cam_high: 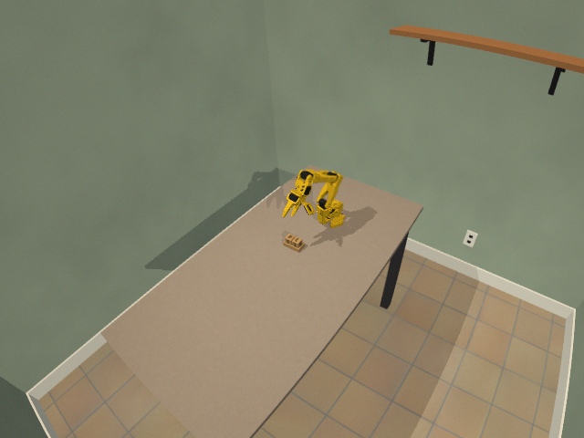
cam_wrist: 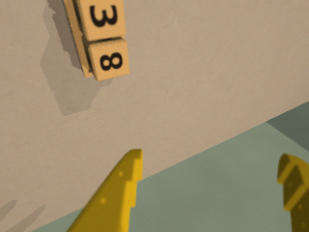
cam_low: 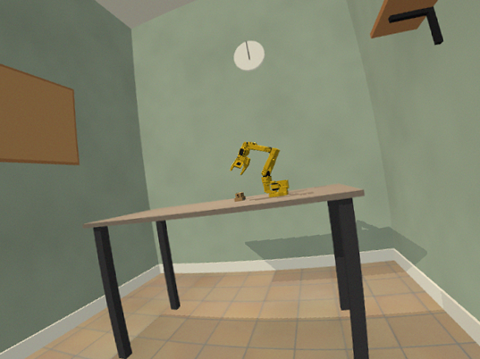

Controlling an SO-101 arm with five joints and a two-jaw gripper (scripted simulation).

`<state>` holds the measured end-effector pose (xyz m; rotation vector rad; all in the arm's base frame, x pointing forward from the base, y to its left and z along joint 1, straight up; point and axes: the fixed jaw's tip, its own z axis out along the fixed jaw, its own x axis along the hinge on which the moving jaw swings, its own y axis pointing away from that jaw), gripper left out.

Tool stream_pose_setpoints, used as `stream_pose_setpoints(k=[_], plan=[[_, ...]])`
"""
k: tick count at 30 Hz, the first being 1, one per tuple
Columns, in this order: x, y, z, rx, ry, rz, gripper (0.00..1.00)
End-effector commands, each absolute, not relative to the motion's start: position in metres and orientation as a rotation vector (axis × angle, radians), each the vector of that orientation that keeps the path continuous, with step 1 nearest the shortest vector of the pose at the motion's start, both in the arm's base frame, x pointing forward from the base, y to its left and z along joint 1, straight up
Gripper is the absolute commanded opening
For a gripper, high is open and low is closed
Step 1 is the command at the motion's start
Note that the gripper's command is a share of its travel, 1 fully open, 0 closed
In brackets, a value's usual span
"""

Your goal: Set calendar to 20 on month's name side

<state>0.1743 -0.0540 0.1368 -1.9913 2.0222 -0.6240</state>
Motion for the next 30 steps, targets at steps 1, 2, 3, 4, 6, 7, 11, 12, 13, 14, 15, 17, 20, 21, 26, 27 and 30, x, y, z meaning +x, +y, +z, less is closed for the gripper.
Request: stream_pose_setpoints(k=[1, 2, 3, 4, 6, 7, 11, 12, 13, 14, 15, 17, 20, 21, 26, 27, 30], plan=[[0.174, -0.058, 0.143, -2.010, 1.999, -0.656, 0.35], [0.173, -0.058, 0.143, -2.016, 1.998, -0.654, 0.35], [0.173, -0.058, 0.143, -2.021, 1.996, -0.653, 0.35], [0.173, -0.058, 0.143, -2.025, 1.995, -0.652, 0.35], [0.172, -0.058, 0.142, -2.029, 1.994, -0.650, 0.35], [0.172, -0.058, 0.142, -2.031, 1.994, -0.650, 0.35], [0.172, -0.058, 0.142, -2.031, 1.993, -0.650, 0.35], [0.172, -0.058, 0.142, -2.031, 1.993, -0.650, 0.35], [0.172, -0.058, 0.142, -2.032, 1.994, -0.649, 0.35], [0.172, -0.058, 0.142, -2.032, 1.994, -0.648, 0.35], [0.172, -0.058, 0.142, -2.034, 1.996, -0.645, 0.35], [0.173, -0.059, 0.140, -2.041, 2.002, -0.628, 0.35], [0.173, -0.059, 0.133, -2.062, 2.024, -0.576, 0.35], [0.173, -0.059, 0.130, -2.072, 2.033, -0.551, 0.35], [0.174, -0.059, 0.109, -2.136, 2.096, -0.378, 0.35], [0.173, -0.059, 0.104, -2.149, 2.109, -0.338, 0.35], [0.173, -0.059, 0.100, -2.162, 2.122, -0.297, 0.35]])
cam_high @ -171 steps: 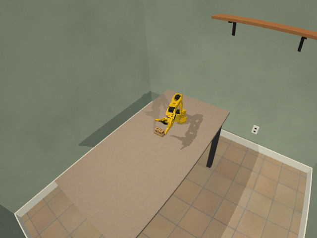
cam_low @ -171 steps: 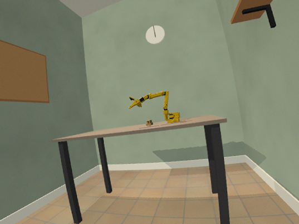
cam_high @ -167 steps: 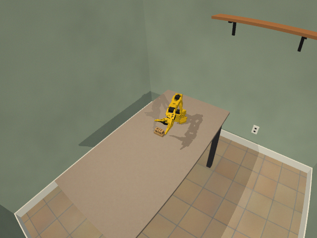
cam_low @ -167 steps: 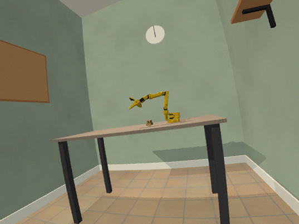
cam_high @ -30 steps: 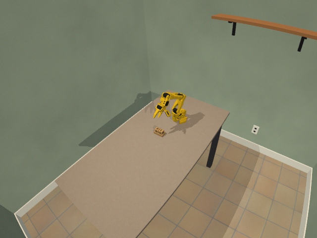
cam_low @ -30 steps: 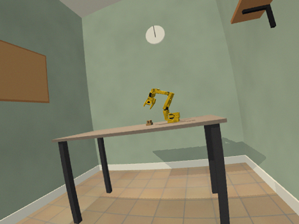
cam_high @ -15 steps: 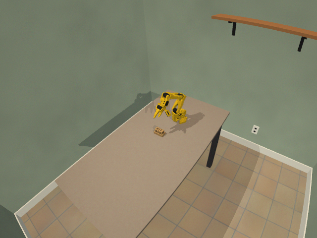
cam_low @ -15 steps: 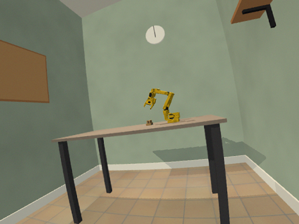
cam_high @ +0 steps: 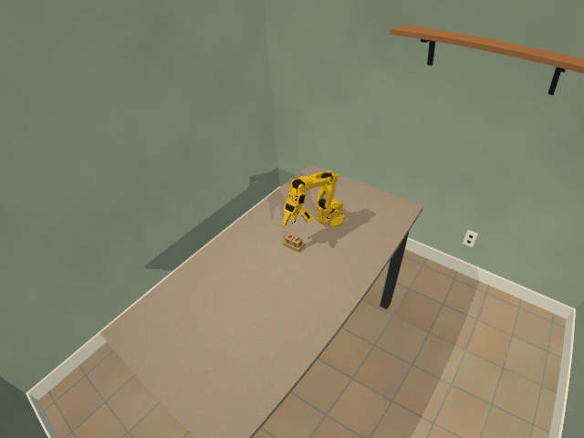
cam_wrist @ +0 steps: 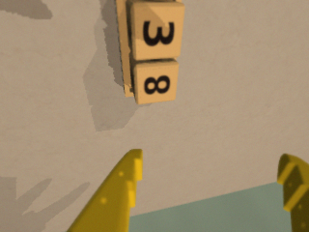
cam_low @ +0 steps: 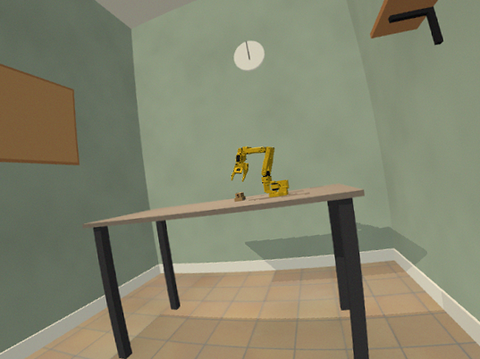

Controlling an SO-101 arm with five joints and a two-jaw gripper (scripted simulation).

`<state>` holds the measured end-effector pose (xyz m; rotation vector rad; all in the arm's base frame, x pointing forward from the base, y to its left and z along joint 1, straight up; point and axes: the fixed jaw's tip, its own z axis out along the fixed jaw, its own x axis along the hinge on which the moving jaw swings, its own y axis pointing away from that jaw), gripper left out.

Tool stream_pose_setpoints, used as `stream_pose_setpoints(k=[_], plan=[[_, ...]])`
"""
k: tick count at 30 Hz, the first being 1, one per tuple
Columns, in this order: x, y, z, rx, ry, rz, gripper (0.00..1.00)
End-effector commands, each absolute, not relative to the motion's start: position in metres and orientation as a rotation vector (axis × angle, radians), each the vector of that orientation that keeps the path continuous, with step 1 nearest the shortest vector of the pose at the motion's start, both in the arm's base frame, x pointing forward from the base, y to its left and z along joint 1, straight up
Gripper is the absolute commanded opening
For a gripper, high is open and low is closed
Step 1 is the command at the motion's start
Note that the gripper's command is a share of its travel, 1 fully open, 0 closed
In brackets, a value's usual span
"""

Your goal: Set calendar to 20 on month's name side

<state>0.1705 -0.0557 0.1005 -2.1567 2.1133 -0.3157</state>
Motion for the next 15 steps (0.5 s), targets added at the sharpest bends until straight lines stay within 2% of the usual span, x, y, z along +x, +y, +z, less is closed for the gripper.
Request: stream_pose_setpoints(k=[1, 8, 15], plan=[[0.172, -0.058, 0.095, -2.174, 2.134, -0.257, 0.35], [0.167, -0.057, 0.071, -2.233, 2.191, -0.041, 0.35], [0.165, -0.056, 0.067, -2.242, 2.200, 0.000, 0.35]])
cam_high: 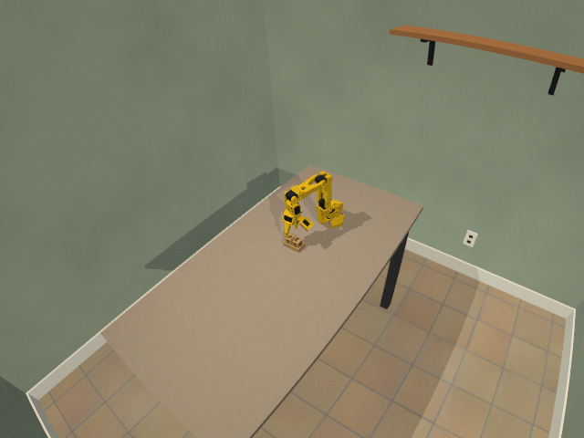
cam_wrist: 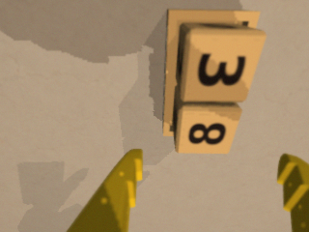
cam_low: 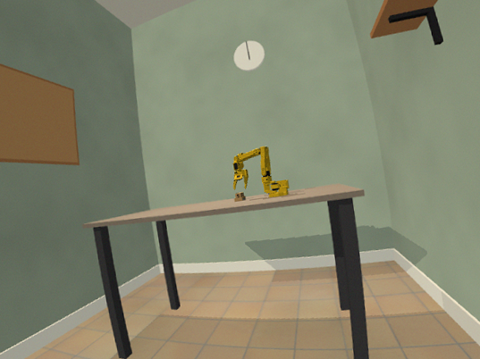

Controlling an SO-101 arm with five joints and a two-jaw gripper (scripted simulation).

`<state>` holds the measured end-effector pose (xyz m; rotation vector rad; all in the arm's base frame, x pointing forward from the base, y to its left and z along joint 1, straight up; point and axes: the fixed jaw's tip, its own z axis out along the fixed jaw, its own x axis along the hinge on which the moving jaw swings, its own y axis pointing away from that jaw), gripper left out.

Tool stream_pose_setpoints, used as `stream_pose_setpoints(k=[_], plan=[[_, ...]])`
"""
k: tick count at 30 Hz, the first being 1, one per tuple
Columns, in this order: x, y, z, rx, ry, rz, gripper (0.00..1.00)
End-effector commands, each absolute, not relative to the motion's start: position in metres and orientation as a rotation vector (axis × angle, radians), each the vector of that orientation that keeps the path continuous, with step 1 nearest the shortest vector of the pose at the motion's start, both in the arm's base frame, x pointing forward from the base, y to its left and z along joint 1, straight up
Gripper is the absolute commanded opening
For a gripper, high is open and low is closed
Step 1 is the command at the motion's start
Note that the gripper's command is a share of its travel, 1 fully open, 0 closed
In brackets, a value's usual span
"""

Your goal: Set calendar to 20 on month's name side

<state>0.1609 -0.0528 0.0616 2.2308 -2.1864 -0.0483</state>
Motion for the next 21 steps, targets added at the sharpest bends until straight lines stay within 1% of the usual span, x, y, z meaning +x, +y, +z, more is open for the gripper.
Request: stream_pose_setpoints(k=[1, 2, 21], plan=[[0.1652, -0.0562, 0.0670, 2.242, -2.200, 0.000, 0.35], [0.1691, -0.0599, 0.0718, 2.251, -2.211, 0.044, 0.35], [0.1691, -0.0599, 0.0717, 2.251, -2.211, 0.044, 0.35]])
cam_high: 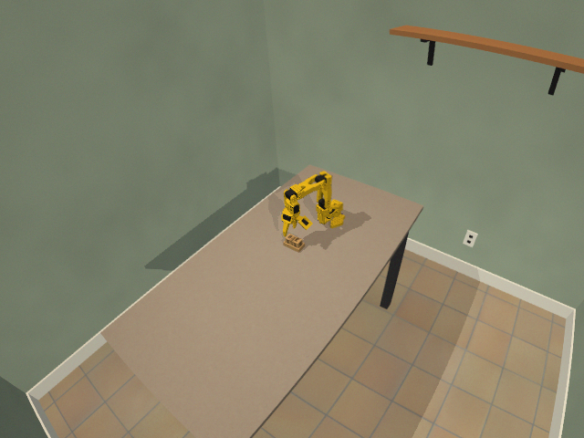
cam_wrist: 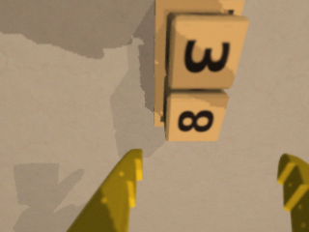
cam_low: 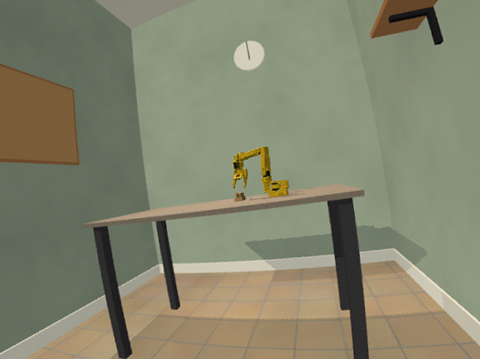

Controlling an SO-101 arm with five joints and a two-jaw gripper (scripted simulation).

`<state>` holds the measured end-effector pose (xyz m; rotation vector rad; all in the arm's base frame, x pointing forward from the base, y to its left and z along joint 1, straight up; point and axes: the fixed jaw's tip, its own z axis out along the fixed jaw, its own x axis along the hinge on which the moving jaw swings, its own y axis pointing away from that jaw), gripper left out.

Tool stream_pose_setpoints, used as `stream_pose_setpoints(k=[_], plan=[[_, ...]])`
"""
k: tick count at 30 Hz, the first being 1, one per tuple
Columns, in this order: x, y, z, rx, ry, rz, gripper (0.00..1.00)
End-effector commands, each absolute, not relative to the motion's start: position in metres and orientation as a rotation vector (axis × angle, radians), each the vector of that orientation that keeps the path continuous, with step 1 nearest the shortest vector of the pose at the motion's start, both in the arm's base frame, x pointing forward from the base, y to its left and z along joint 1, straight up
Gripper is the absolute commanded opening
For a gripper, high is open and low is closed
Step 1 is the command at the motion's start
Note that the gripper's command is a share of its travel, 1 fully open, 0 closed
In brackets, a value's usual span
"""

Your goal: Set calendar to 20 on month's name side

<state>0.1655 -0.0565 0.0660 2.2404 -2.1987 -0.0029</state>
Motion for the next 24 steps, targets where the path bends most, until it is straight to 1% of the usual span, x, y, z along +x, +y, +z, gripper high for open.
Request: stream_pose_setpoints(k=[1, 14, 24], plan=[[0.169, -0.060, 0.072, 2.251, -2.211, 0.044, 0.35], [0.170, -0.060, 0.063, 2.251, -2.211, 0.044, 0.35], [0.171, -0.061, 0.047, 2.251, -2.211, 0.044, 0.35]])
